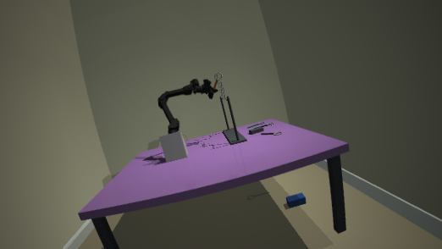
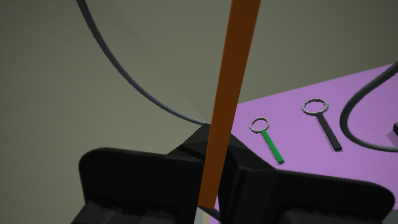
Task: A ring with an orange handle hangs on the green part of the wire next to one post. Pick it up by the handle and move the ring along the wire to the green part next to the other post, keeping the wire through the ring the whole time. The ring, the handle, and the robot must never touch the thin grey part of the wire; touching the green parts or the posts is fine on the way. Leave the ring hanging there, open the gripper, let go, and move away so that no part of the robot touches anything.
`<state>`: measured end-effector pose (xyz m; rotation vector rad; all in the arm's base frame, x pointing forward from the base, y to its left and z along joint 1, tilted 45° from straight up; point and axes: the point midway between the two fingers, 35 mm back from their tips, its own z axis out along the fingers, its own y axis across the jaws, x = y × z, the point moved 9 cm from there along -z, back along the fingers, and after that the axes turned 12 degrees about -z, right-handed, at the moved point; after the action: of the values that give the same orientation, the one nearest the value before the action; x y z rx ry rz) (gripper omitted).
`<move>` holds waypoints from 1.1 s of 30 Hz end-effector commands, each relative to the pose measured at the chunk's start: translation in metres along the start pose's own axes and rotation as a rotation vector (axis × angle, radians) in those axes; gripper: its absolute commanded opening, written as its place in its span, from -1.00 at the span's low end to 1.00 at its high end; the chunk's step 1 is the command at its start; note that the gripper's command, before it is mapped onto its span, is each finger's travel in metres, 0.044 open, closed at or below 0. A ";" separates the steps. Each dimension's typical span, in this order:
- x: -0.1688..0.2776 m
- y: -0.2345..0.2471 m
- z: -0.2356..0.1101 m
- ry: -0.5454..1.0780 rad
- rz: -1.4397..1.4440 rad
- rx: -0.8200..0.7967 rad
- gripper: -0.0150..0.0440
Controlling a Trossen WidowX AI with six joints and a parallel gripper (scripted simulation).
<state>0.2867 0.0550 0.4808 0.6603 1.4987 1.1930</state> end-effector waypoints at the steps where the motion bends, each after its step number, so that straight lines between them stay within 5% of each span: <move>1: 0.000 0.002 -0.002 -0.018 0.039 -0.022 -1.00; 33: 0.002 0.006 0.000 -0.099 0.400 -0.175 -1.00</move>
<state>0.2858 0.0597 0.4842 0.8942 1.2260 1.5269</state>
